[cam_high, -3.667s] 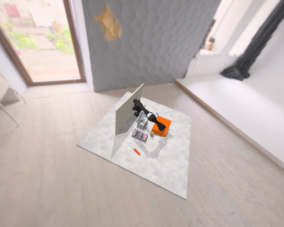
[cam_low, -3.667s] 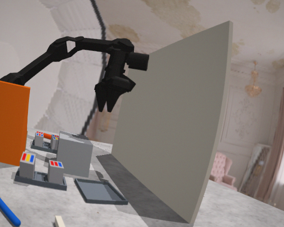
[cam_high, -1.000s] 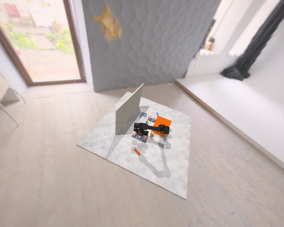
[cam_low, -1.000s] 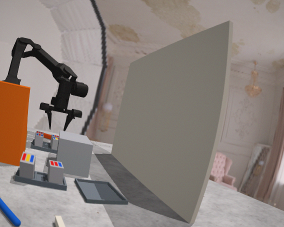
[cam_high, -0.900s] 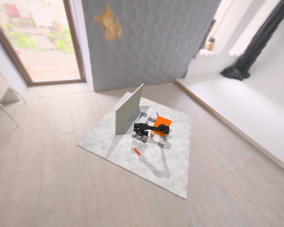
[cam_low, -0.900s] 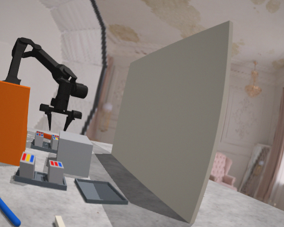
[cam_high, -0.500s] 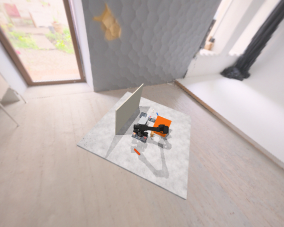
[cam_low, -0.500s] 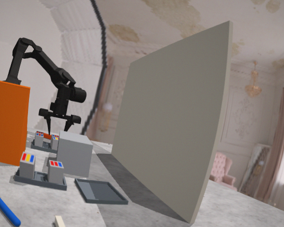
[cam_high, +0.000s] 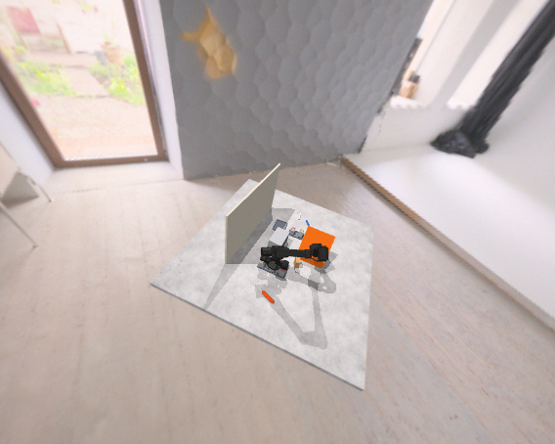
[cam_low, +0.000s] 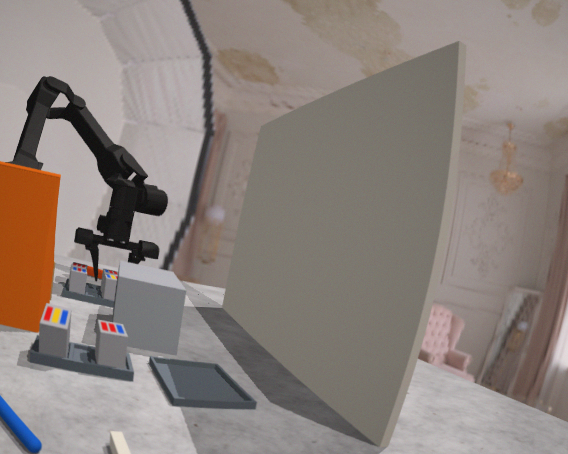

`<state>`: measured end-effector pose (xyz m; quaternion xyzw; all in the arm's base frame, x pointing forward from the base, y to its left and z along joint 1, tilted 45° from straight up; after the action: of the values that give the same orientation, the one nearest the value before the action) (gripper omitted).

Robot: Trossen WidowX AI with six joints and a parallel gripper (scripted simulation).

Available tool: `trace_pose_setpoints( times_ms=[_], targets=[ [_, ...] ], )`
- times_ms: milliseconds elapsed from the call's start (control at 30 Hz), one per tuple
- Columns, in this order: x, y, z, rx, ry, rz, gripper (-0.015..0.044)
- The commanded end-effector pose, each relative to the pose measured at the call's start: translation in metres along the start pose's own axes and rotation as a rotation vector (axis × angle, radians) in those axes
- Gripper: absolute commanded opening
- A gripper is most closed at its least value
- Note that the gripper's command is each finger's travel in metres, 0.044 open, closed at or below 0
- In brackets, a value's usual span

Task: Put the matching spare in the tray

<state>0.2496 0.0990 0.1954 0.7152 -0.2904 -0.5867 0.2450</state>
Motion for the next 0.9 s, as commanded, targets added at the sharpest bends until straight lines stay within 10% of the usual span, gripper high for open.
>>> trace_pose_setpoints(
  times_ms=[0,567,867],
  targets=[
    [0.0014,-0.0078,0.0015,-0.009,-0.01,0.005,0.03],
    [0.0013,-0.01,0.0019,-0.009,-0.01,0.004,0.03],
    [0.0007,-0.0091,0.0019,-0.008,-0.004,-0.001,0.0162]
  ],
)
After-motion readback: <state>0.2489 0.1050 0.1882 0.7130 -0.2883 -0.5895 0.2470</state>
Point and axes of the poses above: the point midway between the two fingers, 35 mm back from their tips, its own y axis back along the fingers, its own z axis across the jaws, x = y × z, the point moved 10 cm from there along y, back along the fingers, and after that the axes turned 10 degrees about y, right-handed, at the moved point
